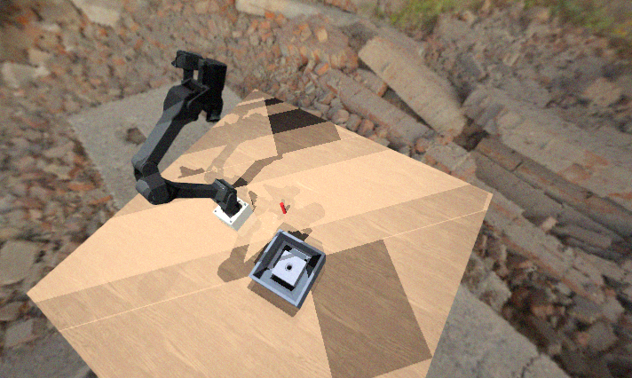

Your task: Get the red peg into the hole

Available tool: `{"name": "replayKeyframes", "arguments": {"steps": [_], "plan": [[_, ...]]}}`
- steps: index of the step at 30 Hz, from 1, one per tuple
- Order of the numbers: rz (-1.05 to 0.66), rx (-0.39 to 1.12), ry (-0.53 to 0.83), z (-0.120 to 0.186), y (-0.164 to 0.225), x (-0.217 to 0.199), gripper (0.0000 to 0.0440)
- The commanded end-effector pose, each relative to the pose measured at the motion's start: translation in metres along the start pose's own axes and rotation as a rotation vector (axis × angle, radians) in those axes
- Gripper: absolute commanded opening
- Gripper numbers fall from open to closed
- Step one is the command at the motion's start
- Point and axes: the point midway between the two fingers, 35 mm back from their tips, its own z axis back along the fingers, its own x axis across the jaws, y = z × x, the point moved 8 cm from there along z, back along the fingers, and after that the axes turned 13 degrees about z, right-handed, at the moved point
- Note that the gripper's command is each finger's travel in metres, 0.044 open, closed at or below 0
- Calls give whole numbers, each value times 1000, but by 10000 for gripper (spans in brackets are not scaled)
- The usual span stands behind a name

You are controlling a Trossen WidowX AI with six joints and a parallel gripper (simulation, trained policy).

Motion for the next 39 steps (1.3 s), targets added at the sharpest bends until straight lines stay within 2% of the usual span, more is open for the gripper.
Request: {"name": "replayKeyframes", "arguments": {"steps": [1, 3, 18, 39], "plan": [[10, -34, 1, 2, -3, 0, 416], [23, -102, 1, 6, -9, 1, 440], [-69, -615, 4, 49, -60, -9, 440], [-429, -1239, 68, 135, -107, -67, 440]]}}
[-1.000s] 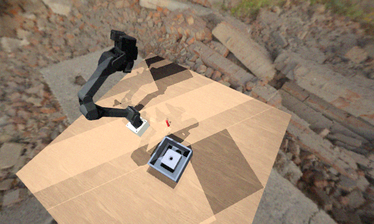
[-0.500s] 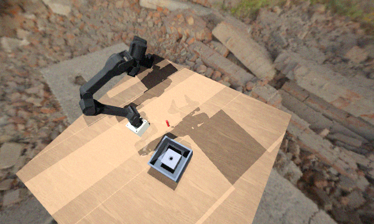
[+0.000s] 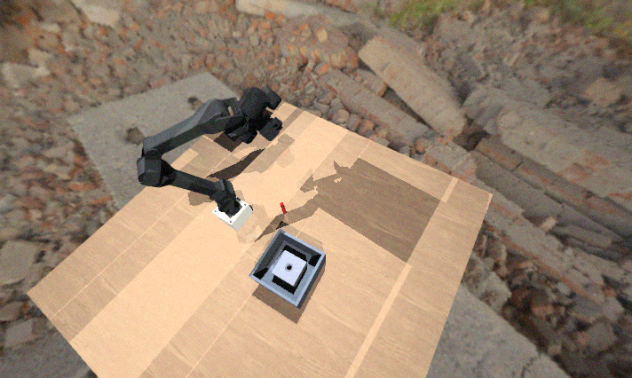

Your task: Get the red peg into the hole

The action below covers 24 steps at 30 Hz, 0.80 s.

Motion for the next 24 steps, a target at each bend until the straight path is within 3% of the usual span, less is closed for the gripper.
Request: {"name": "replayKeyframes", "arguments": {"steps": [1, 13, 24], "plan": [[-82, -121, 62, -3, -25, -14, 440], [-307, -386, 280, -1, -79, -66, 440], [-513, -515, 558, -1, -112, -126, 440]]}}
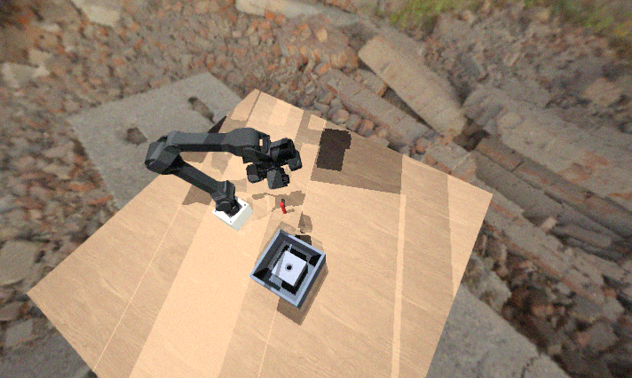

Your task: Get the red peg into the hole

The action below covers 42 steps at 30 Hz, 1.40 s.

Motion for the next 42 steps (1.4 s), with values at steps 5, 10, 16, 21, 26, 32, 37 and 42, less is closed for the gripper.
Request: {"name": "replayKeyframes", "arguments": {"steps": [5, 10, 16, 21, 26, 32, 37, 42], "plan": [[-85, -70, 219, -33, -25, -22, 440], [-103, -88, 299, -50, -34, -28, 440], [-107, -105, 356, -70, -43, -32, 440], [-101, -119, 381, -87, -49, -35, 440], [-90, -135, 392, -105, -54, -38, 440], [-76, -159, 391, -129, -60, -44, 440], [-61, -177, 388, -146, -64, -50, 436], [-53, -175, 403, -160, -67, -56, 339]]}}
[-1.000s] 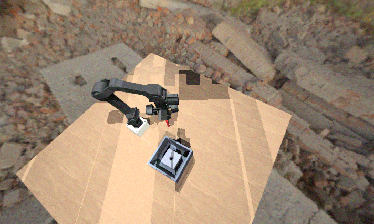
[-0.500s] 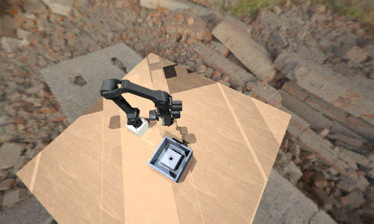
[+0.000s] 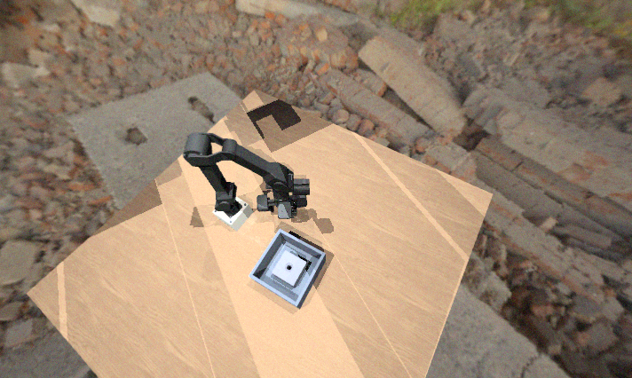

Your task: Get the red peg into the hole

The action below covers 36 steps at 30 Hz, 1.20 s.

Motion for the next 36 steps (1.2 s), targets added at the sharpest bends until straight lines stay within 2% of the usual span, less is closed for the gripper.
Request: {"name": "replayKeyframes", "arguments": {"steps": [1, 13, 21, 36], "plan": [[10, -1, 24, -16, 0, -2, 312], [10, 26, 113, -30, 0, -1, 5], [23, -21, 115, -13, -7, 9, 0], [11, -123, 82, 48, -28, 16, 0]]}}
